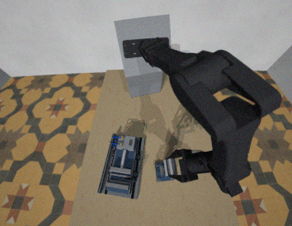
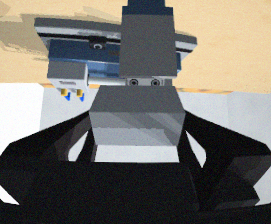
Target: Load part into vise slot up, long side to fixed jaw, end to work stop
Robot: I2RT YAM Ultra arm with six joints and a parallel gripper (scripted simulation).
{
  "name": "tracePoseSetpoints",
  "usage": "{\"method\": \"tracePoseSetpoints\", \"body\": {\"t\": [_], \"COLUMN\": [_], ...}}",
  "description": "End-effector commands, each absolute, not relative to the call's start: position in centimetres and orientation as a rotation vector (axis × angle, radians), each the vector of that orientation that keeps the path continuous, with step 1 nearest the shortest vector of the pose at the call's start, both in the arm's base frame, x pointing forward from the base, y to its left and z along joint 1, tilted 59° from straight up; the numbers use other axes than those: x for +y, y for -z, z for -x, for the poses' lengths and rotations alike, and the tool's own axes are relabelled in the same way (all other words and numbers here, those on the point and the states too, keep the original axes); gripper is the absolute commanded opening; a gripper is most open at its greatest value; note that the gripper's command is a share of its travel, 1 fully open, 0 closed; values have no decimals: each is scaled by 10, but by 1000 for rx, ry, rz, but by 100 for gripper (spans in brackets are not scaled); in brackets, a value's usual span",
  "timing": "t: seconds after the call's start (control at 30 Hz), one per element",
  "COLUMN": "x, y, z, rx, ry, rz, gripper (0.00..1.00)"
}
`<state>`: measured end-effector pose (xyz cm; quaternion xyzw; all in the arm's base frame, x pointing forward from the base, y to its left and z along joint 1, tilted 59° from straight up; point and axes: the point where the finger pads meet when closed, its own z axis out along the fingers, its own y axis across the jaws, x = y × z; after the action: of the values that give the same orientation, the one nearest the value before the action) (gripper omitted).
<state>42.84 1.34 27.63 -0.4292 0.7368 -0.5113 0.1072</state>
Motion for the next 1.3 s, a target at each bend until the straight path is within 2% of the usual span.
{"method": "tracePoseSetpoints", "body": {"t": [0.0, 1.27], "x": [10, 13], "y": [-291, -277], "z": [-434, -455], "rx": [2155, 2153], "ry": [1521, 1520], "rz": [1217, 1223], "gripper": [0, 0]}}
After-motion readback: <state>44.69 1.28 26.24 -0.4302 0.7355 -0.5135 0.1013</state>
